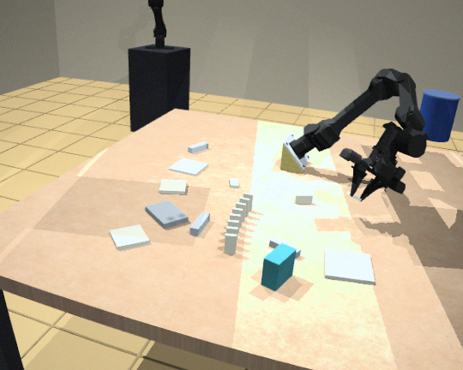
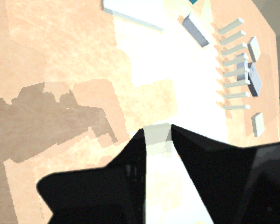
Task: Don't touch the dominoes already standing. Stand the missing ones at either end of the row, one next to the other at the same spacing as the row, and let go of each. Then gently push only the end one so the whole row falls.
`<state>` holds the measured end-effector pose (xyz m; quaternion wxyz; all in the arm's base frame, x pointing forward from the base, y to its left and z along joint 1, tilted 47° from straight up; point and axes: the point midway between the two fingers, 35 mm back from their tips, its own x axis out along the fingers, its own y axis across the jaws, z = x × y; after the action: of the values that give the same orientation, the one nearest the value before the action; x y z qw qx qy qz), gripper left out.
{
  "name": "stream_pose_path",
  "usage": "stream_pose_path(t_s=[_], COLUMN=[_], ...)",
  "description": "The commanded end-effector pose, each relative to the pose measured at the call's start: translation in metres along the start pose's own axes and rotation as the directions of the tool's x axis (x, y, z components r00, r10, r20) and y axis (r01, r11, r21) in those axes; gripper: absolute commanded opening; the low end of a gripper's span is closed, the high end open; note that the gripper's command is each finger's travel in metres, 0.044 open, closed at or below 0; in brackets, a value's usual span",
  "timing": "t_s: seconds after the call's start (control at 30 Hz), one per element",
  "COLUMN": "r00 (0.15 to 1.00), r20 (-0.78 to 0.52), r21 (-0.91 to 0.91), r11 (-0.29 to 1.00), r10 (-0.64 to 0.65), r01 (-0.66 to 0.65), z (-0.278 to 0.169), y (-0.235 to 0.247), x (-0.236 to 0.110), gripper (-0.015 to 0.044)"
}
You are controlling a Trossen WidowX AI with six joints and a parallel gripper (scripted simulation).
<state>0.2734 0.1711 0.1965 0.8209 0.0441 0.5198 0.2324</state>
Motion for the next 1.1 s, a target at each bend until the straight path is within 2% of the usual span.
stream_pose_path(t_s=[0.0, 0.53, 1.07], r00=[0.996, 0.901, 0.699], r20=[0.076, 0.412, 0.698], r21=[-0.012, 0.046, 0.196], r11=[0.999, 0.991, 0.980], r10=[-0.043, -0.134, -0.154], r01=[0.044, 0.126, 0.020], z=[0.001, 0.010, 0.003], y=[0.002, 0.017, 0.031], x=[0.006, 0.008, -0.013], gripper=[0.0107, 0.0107, 0.0107])
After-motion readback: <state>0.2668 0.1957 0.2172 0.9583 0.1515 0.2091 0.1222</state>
